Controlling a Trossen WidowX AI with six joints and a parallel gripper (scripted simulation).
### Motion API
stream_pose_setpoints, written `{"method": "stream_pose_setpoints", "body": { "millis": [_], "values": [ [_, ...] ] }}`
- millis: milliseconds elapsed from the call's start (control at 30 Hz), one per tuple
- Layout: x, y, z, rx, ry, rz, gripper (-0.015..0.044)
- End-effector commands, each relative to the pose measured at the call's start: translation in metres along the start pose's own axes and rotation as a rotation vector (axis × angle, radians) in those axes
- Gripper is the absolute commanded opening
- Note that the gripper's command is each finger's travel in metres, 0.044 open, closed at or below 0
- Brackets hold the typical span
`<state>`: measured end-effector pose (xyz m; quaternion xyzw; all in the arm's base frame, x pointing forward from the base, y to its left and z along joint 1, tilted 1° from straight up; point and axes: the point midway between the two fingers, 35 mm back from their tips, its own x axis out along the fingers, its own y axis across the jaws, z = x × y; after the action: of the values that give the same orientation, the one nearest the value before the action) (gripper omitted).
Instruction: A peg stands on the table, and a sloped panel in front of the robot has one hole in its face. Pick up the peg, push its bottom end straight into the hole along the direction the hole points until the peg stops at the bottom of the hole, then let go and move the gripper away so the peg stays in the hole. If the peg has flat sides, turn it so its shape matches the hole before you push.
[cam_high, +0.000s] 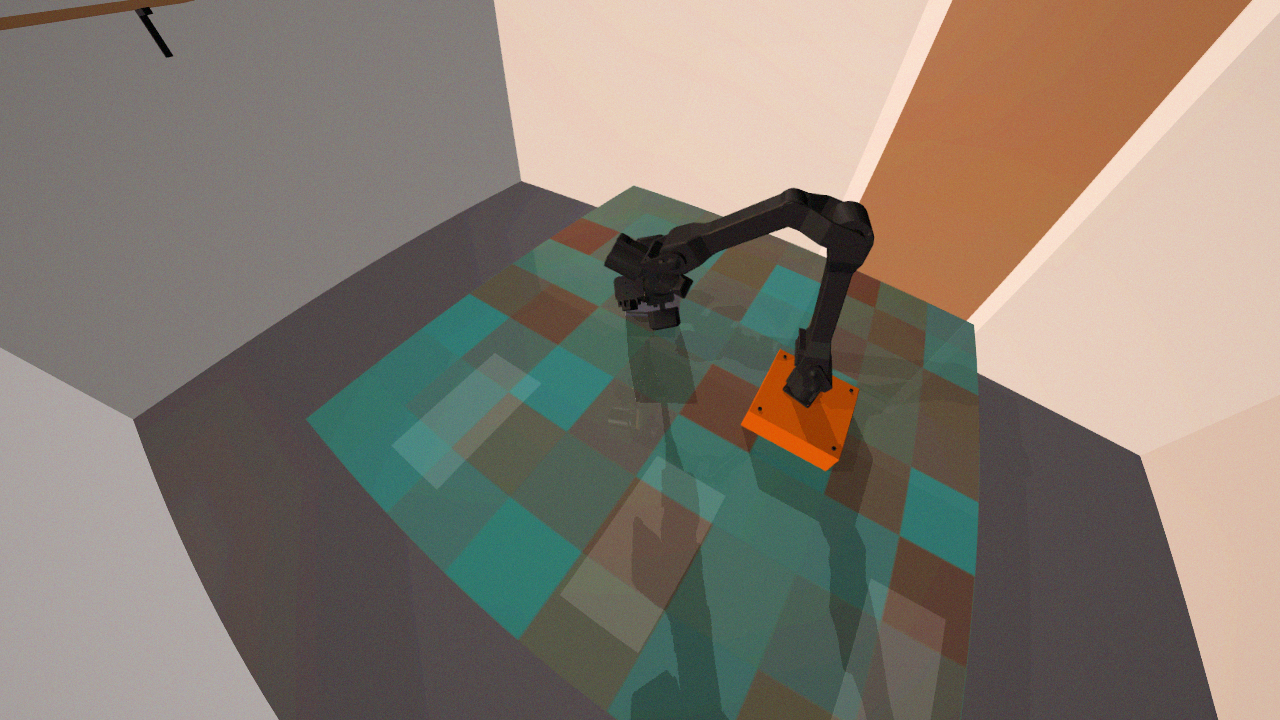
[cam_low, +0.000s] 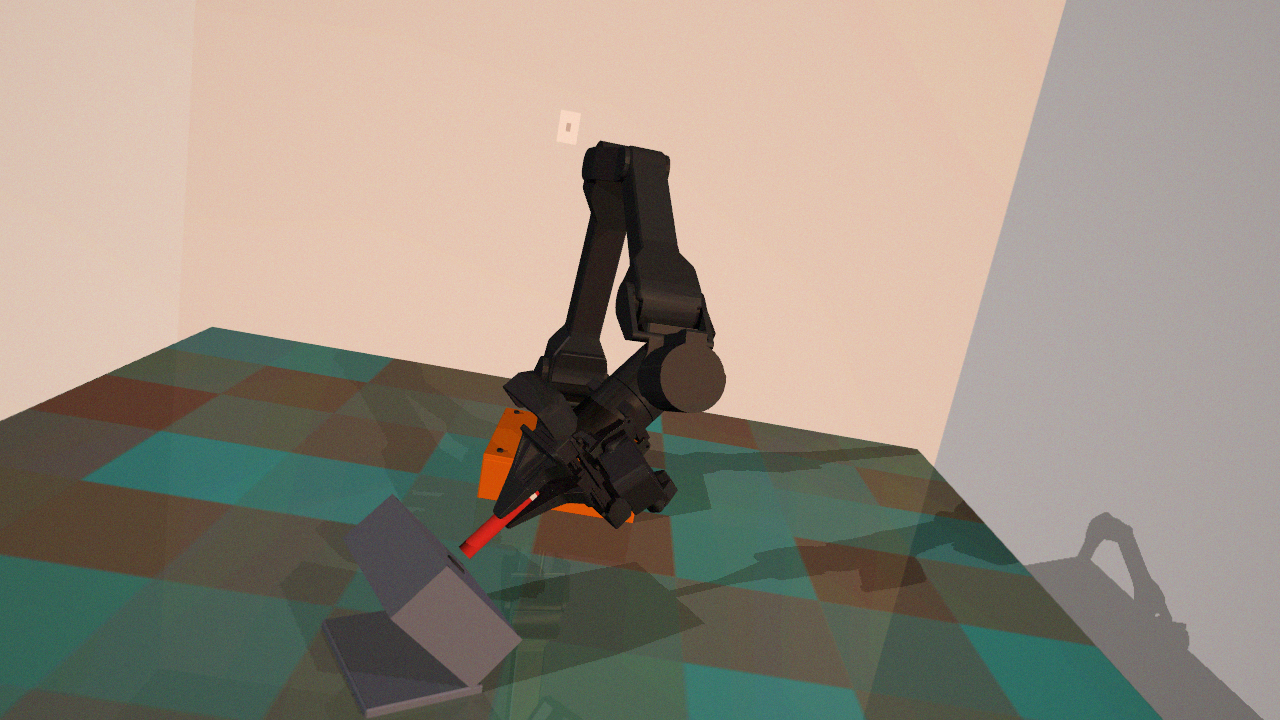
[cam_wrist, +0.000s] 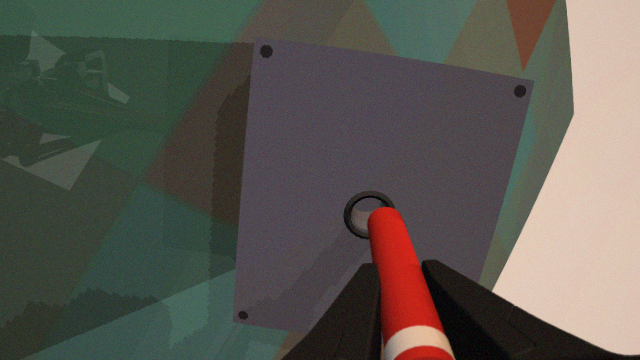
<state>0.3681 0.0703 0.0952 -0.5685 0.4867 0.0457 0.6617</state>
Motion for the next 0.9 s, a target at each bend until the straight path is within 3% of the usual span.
{"method": "stream_pose_setpoints", "body": {
  "millis": [0, 867],
  "values": [
    [0.0058, 0.0049, -0.0009, -0.012, 0.004, 0.009, 0.0000],
    [0.0028, 0.0045, -0.0009, -0.001, 0.002, 0.001, 0.0000]
  ]
}}
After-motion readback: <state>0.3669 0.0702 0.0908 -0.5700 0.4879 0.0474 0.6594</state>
